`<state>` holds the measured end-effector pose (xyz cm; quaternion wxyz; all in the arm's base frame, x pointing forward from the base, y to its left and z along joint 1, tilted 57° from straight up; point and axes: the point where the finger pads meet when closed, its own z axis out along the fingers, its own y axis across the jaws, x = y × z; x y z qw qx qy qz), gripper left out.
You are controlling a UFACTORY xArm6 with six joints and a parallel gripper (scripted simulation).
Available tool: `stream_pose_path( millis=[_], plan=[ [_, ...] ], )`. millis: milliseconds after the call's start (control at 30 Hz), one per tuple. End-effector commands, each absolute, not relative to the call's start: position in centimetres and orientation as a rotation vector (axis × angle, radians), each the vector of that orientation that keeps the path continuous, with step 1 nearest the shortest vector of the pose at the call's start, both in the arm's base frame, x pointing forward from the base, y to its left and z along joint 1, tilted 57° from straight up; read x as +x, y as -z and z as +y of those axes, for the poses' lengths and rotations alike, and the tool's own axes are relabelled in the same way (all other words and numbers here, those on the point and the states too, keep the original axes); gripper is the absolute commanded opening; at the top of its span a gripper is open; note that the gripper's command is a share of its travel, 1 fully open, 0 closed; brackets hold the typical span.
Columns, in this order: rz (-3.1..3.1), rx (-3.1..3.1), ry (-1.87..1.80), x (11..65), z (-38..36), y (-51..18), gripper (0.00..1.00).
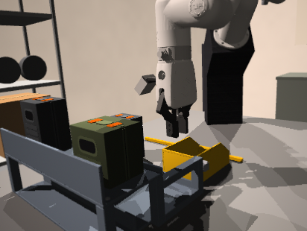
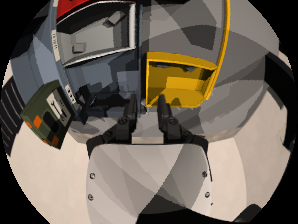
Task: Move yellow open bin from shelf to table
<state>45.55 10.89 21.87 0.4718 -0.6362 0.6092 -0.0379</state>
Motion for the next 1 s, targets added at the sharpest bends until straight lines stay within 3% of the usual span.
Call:
stream_pose_path(
  millis=[0, 967],
  plan=[
    [1.491, -1.557, 0.095, 45.59, 10.87, -21.94, 0.33],
    [1.491, -1.557, 0.095, 45.74, 11.01, -21.79, 0.33]
  ],
)
